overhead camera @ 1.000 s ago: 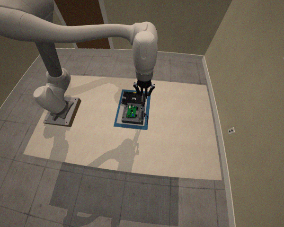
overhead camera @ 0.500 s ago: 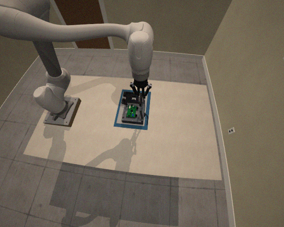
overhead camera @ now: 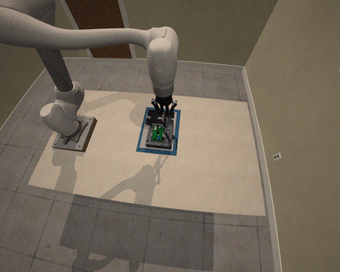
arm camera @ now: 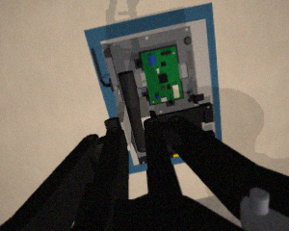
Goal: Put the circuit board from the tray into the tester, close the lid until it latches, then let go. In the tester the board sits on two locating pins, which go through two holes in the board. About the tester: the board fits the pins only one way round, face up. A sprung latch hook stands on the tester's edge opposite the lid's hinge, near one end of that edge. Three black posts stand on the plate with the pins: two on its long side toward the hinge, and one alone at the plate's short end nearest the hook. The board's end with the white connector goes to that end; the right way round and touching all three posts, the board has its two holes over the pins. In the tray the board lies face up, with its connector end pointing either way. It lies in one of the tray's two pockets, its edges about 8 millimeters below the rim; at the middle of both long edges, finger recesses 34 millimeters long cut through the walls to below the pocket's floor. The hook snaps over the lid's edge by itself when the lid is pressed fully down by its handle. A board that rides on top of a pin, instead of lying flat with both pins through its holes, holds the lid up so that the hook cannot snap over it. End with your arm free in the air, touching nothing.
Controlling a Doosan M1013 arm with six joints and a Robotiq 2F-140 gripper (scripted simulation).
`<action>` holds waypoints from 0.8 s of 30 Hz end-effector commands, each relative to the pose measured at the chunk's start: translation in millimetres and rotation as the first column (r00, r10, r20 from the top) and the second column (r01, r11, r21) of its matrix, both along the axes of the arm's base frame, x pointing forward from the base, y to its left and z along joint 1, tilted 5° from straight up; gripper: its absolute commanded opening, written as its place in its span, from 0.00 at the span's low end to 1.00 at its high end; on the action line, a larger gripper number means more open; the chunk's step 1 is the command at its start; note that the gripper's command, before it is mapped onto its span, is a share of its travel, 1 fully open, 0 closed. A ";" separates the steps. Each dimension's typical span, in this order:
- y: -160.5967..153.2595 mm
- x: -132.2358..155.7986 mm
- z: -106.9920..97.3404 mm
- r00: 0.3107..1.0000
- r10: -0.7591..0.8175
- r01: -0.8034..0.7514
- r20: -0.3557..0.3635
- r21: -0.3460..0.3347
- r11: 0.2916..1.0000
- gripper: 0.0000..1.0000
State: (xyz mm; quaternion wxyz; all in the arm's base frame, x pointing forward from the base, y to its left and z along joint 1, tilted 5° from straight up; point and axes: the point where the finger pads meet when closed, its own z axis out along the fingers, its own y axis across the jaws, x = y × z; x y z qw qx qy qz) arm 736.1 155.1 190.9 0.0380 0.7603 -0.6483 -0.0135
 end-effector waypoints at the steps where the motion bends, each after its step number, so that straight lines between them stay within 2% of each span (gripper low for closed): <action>1: -0.7 -4.5 -0.5 1.000 0.000 0.000 -0.001 0.000 1.000 0.00; 24: -6.5 -38.8 -9.7 1.000 0.000 0.000 -0.001 0.000 1.000 0.00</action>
